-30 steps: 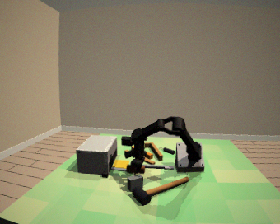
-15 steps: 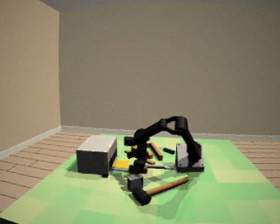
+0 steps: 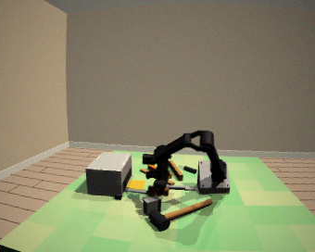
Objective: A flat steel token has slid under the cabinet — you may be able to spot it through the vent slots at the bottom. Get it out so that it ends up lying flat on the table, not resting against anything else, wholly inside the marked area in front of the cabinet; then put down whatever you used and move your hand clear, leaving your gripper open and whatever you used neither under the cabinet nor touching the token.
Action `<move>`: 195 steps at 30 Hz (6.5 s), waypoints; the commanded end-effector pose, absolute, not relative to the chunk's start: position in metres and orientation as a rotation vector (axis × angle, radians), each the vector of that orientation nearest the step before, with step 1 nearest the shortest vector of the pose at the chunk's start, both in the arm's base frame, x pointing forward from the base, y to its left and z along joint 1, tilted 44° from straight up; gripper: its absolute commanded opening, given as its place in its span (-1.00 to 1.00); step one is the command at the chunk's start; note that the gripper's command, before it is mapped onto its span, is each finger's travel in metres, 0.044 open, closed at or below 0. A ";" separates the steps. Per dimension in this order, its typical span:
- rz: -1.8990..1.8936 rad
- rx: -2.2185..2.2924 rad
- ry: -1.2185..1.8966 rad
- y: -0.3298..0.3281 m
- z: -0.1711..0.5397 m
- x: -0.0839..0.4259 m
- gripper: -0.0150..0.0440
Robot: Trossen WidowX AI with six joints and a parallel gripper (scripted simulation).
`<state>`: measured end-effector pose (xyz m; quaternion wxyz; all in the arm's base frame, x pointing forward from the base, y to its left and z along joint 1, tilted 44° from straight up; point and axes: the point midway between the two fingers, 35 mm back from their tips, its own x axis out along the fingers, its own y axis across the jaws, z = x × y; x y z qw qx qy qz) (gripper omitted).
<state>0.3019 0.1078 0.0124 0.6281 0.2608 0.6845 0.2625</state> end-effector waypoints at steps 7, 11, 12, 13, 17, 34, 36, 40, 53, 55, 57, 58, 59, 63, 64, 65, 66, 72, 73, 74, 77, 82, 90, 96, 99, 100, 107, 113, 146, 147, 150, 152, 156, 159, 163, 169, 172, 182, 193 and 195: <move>0.597 0.602 1.574 0.108 0.013 0.289 -0.49; 0.597 0.602 1.574 0.108 0.013 0.285 -0.49; 0.597 0.602 1.574 0.108 0.013 0.284 -0.49; 0.597 0.602 1.574 0.108 0.013 0.283 -0.49; 0.597 0.602 1.575 0.108 0.014 0.278 -0.49; 0.596 0.603 1.576 0.108 0.016 0.259 -0.49; 0.596 0.603 1.576 0.108 0.016 0.256 -0.49; 0.596 0.603 1.576 0.108 0.017 0.252 -0.49; 0.596 0.604 1.577 0.109 0.019 0.236 -0.49; 0.596 0.604 1.577 0.109 0.019 0.234 -0.49; 0.596 0.604 1.577 0.109 0.019 0.231 -0.49; 0.596 0.604 1.578 0.109 0.019 0.230 -0.49; 0.596 0.604 1.578 0.109 0.020 0.229 -0.49; 0.596 0.604 1.578 0.109 0.020 0.224 -0.49; 0.596 0.604 1.578 0.109 0.020 0.222 -0.49; 0.596 0.604 1.578 0.109 0.020 0.221 -0.49; 0.596 0.604 1.578 0.109 0.021 0.220 -0.49; 0.597 0.603 1.577 0.109 0.021 0.215 -0.49; 0.599 0.600 1.575 0.109 0.022 0.217 -0.49; 0.600 0.598 1.573 0.109 0.022 0.218 -0.49; 0.596 0.603 1.576 0.110 0.023 0.218 -0.49; 0.580 0.619 1.584 0.113 0.027 0.218 -0.49; 0.556 0.642 1.596 0.118 0.033 0.217 -0.49; 0.542 0.657 1.604 0.123 0.038 0.217 -0.49; 0.536 0.663 1.607 0.125 0.041 0.216 -0.49; 0.534 0.665 1.608 0.126 0.042 0.216 -0.49; 0.523 0.676 1.613 0.133 0.048 0.216 -0.49; 0.514 0.686 1.617 0.138 0.054 0.215 -0.49; 0.508 0.693 1.621 0.141 0.052 0.211 0.42; 0.507 0.694 1.621 0.141 0.052 0.210 0.42; 0.509 0.686 1.613 0.141 0.053 0.212 0.33; 0.509 0.686 1.613 0.141 0.053 0.212 0.16; 0.509 0.686 1.613 0.141 0.053 0.212 -0.07; 0.509 0.686 1.613 0.141 0.053 0.212 -0.13; 0.509 0.686 1.613 0.141 0.053 0.212 -0.29; 0.509 0.686 1.614 0.141 0.053 0.213 -0.49; 0.510 0.686 1.614 0.141 0.052 0.215 -0.49; 0.512 0.686 1.615 0.140 0.051 0.225 -0.49; 0.513 0.685 1.615 0.140 0.049 0.238 -0.49; 0.514 0.685 1.615 0.139 0.049 0.240 -0.49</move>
